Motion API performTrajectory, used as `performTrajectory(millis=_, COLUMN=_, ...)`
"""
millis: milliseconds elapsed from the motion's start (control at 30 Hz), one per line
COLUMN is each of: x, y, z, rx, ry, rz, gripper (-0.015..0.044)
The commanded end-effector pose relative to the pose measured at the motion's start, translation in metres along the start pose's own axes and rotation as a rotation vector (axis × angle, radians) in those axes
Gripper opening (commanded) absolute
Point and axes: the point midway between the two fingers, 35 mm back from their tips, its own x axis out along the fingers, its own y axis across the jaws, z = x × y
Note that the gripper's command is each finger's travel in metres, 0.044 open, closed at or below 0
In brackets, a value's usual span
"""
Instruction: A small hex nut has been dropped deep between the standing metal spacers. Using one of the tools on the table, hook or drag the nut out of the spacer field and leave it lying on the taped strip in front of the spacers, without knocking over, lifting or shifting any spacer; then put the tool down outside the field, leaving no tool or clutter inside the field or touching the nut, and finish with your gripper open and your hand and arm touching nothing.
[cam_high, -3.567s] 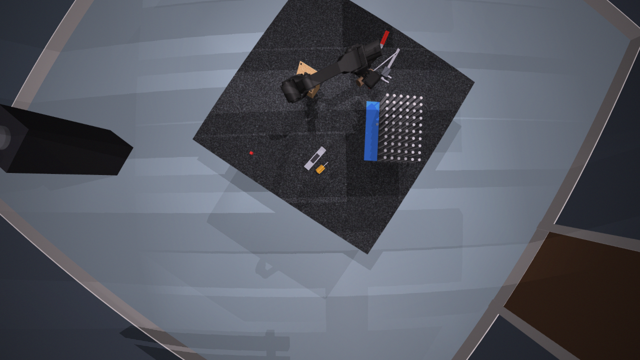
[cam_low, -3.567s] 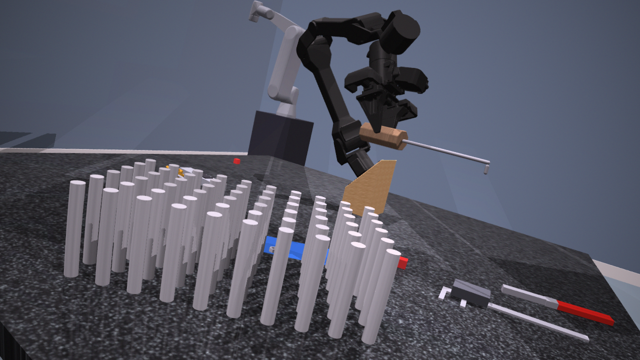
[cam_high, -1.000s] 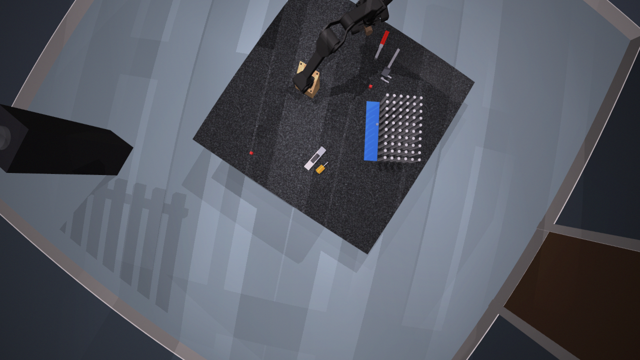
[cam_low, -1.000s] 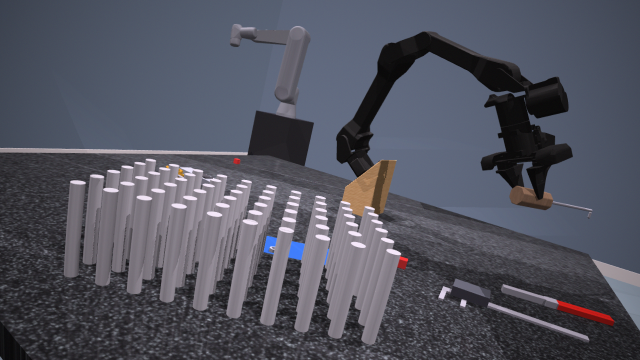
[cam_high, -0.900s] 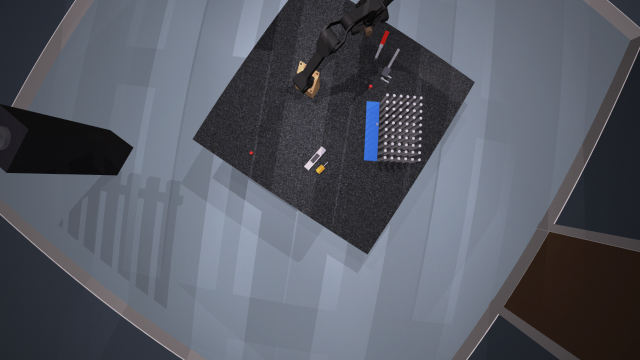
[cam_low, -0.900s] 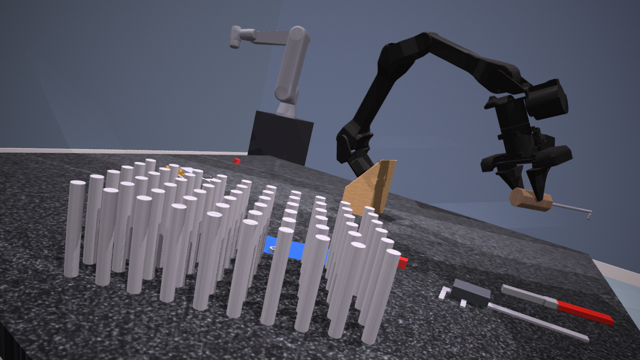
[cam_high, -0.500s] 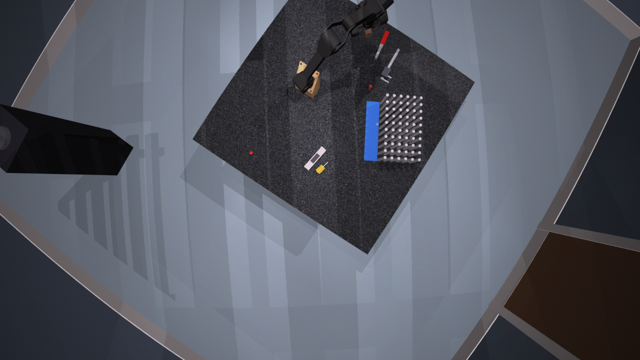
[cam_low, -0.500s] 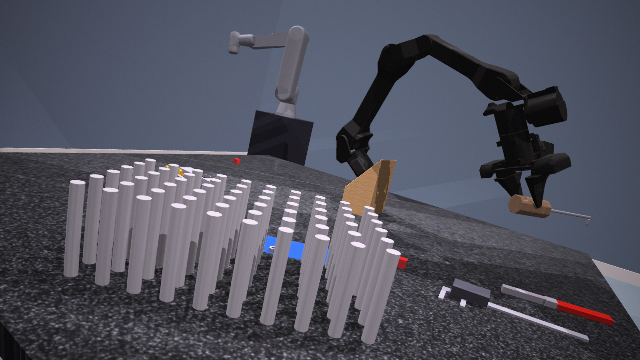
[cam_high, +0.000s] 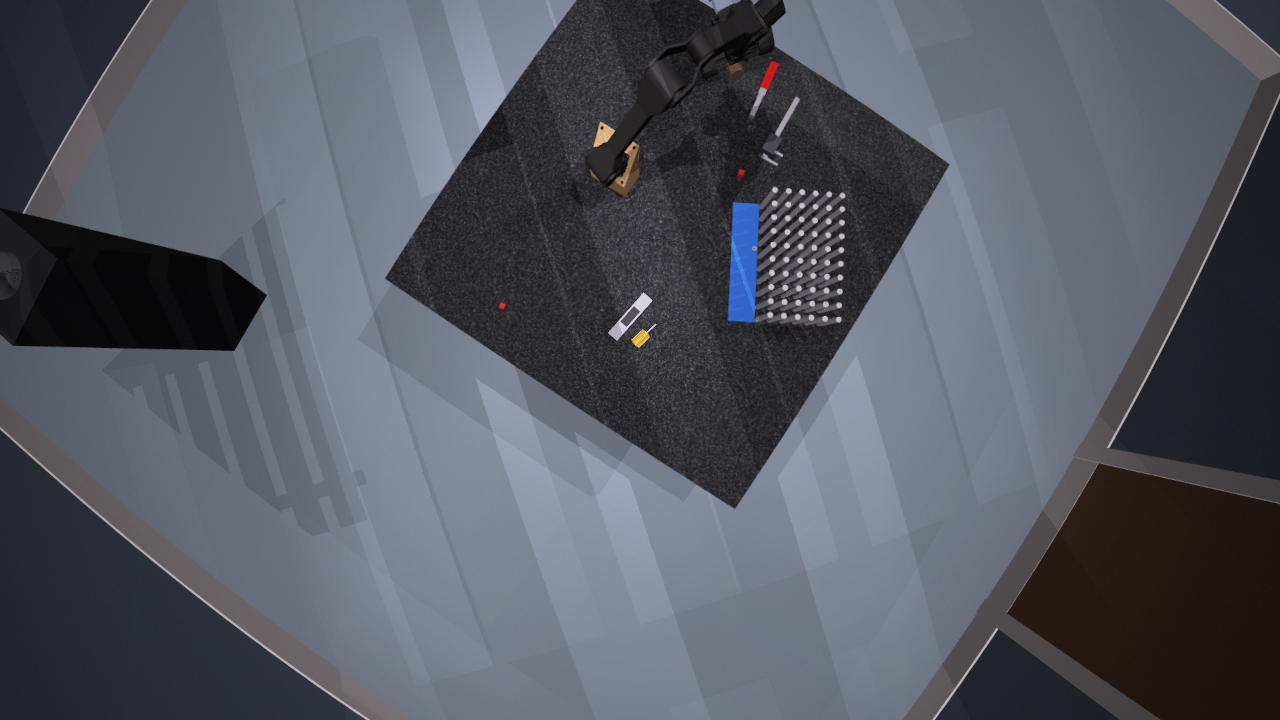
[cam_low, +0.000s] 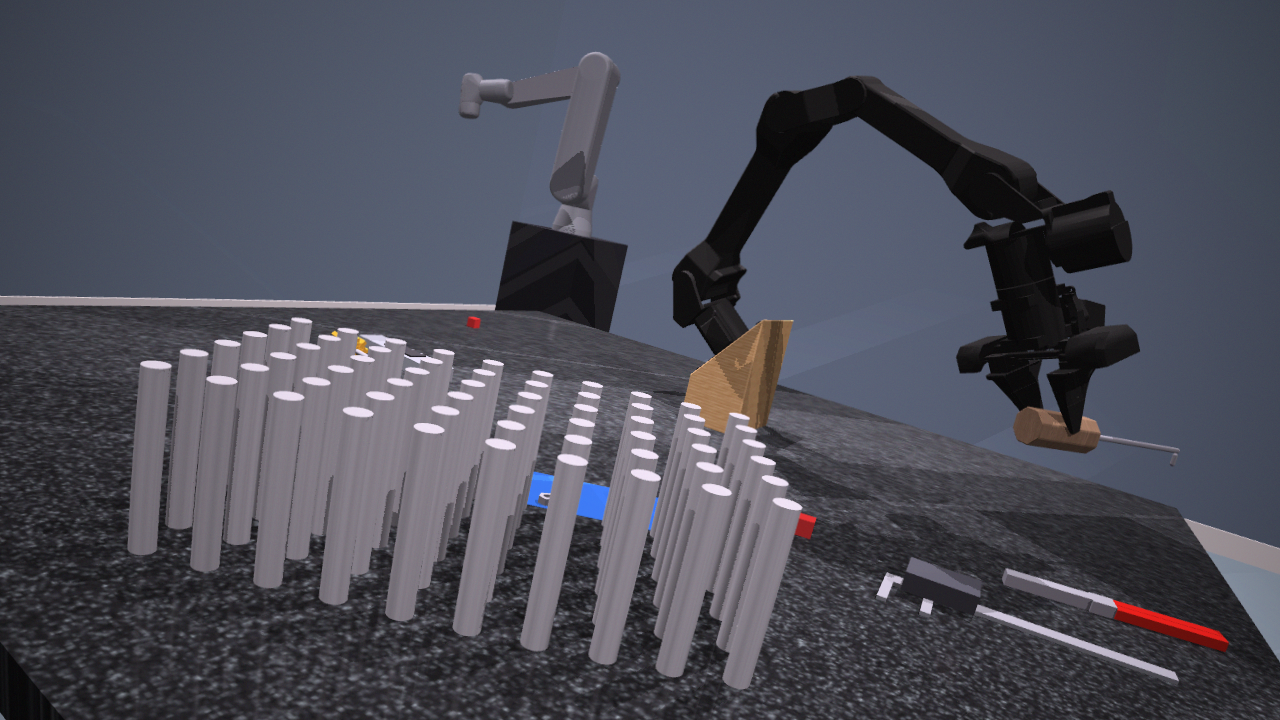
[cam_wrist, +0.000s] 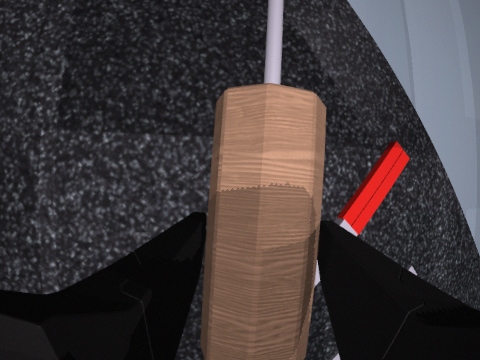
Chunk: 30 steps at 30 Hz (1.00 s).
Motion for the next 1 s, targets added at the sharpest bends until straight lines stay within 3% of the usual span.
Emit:
performTrajectory(millis=0, x=0.005, y=0.001, z=-0.003, rx=-0.004, ry=0.001, rz=-0.001, gripper=0.0000)
performTrajectory(millis=967, x=0.035, y=0.009, z=-0.016, rx=-0.003, ry=0.002, rz=-0.001, gripper=0.0000)
